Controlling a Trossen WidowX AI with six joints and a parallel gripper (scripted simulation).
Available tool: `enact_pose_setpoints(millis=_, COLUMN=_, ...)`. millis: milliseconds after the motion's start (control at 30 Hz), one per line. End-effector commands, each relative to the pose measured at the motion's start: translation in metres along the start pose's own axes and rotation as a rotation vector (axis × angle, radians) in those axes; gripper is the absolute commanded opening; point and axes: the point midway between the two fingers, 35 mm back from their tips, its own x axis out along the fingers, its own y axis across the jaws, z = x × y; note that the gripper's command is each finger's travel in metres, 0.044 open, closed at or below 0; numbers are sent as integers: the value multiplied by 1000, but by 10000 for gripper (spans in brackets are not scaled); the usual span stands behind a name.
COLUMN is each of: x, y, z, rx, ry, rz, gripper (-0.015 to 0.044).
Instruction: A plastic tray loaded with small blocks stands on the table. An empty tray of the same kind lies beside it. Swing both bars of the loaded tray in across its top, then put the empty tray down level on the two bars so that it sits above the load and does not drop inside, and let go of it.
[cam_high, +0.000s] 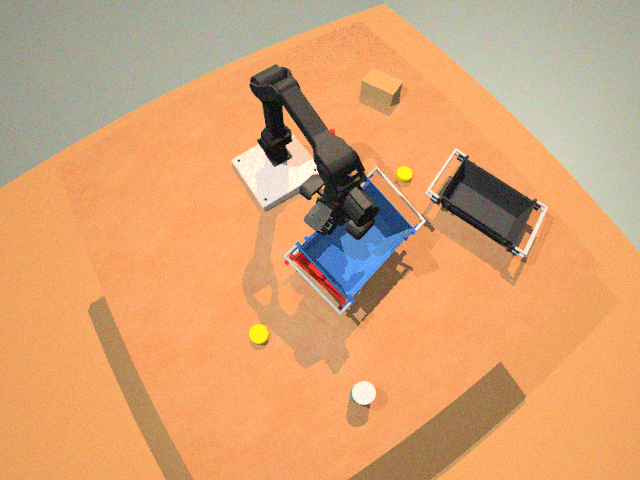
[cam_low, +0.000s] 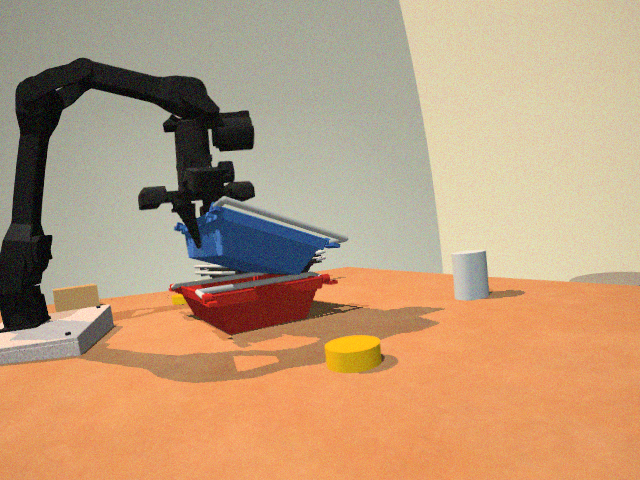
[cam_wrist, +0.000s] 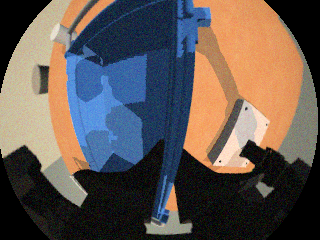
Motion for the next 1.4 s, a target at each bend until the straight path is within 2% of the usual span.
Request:
enact_pose_setpoints(millis=0, x=4, y=-4, z=0, rx=-4, ry=0, rz=-14, gripper=0)
enact_pose_setpoints(millis=1367, x=19, y=-12, z=0, rx=-5, ry=0, rz=-15, gripper=0)
